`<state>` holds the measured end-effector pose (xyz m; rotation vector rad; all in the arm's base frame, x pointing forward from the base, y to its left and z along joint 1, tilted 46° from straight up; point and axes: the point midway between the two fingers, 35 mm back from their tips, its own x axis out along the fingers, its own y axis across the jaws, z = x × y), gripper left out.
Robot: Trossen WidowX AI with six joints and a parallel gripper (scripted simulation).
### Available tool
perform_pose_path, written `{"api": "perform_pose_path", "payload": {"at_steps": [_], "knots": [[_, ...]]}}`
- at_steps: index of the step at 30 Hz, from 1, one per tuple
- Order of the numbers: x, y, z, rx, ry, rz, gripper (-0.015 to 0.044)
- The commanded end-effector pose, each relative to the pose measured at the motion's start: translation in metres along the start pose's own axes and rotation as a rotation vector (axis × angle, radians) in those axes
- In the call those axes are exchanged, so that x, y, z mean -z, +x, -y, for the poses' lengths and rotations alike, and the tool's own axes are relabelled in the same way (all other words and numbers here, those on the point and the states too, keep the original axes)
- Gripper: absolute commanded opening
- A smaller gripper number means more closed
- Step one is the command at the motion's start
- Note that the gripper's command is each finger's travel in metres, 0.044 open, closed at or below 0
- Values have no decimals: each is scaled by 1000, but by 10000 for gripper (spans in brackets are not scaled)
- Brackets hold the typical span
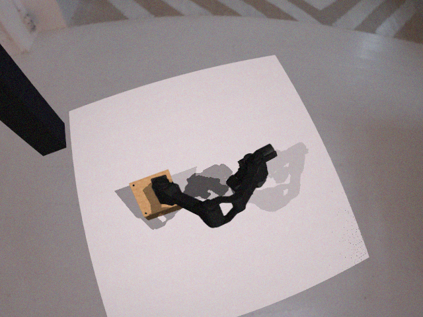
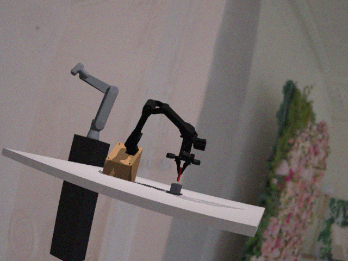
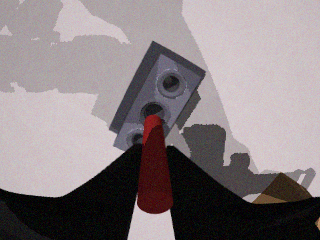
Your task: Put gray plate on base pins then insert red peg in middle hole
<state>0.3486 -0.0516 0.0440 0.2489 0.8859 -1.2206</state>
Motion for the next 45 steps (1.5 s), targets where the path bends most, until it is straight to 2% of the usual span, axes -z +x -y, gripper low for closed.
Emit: {"api": "perform_pose_path", "payload": {"at_steps": [1, 14, 45], "knots": [[0, 0, 0, 0, 0, 0, 0], [0, 18, 1, 2, -2, 3, 0], [-2, 17, 2, -4, 6, 2, 0]]}}
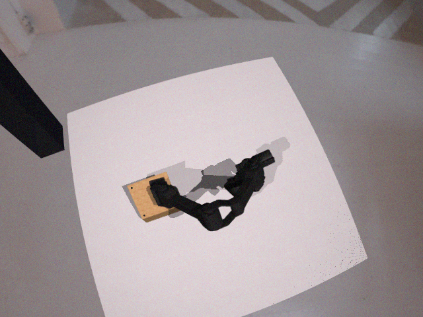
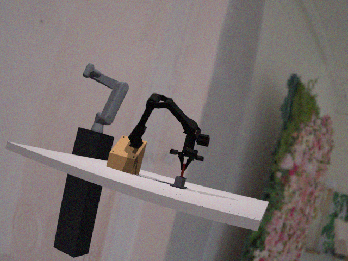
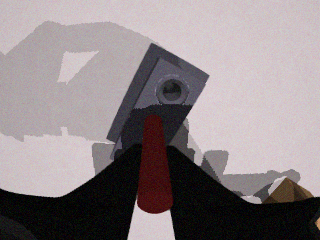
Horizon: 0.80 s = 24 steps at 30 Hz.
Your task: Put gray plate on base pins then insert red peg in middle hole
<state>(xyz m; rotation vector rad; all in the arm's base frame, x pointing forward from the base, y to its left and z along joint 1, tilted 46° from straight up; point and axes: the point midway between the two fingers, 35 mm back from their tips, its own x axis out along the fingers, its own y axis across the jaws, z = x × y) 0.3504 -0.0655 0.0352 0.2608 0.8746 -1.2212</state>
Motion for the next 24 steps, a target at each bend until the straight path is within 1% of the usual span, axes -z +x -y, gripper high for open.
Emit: {"api": "perform_pose_path", "payload": {"at_steps": [1, 23, 24], "knots": [[1, 1, 1, 2, -7, -1, 0], [1, 1, 1, 0, 0, 0, 0], [1, 1, 1, 0, 0, 0, 26]]}}
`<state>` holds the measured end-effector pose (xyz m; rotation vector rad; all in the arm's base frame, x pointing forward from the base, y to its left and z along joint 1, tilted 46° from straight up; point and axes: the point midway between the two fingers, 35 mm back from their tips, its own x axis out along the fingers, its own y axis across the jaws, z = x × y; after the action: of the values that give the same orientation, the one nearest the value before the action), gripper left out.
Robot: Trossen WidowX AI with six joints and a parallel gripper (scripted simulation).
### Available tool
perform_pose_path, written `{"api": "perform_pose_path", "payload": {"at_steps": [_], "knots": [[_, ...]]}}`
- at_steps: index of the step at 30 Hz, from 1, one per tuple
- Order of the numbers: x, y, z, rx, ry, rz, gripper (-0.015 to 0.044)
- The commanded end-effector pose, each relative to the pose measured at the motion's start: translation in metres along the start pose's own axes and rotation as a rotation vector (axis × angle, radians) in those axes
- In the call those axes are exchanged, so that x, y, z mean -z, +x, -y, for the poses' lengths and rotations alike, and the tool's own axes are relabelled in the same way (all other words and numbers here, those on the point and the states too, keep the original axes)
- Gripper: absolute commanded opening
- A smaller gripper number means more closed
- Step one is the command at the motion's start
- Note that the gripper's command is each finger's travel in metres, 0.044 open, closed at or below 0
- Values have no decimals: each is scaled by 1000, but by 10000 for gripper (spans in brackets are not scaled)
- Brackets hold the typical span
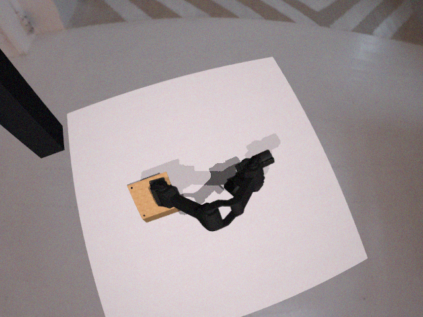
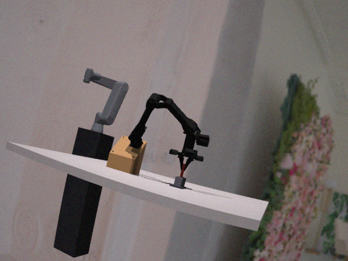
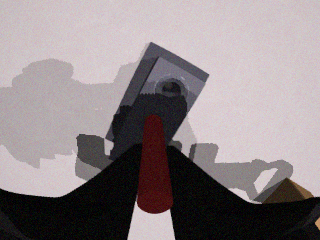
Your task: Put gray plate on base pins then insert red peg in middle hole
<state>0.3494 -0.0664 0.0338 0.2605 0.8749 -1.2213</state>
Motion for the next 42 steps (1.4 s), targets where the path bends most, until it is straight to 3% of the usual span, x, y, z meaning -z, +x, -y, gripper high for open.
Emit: {"api": "perform_pose_path", "payload": {"at_steps": [1, 5, 42], "knots": [[0, 0, 0, 0, 0, 0, 53], [0, 0, 0, 0, 0, 0, 150], [6, -17, 1, 7, -15, 0, 150]]}}
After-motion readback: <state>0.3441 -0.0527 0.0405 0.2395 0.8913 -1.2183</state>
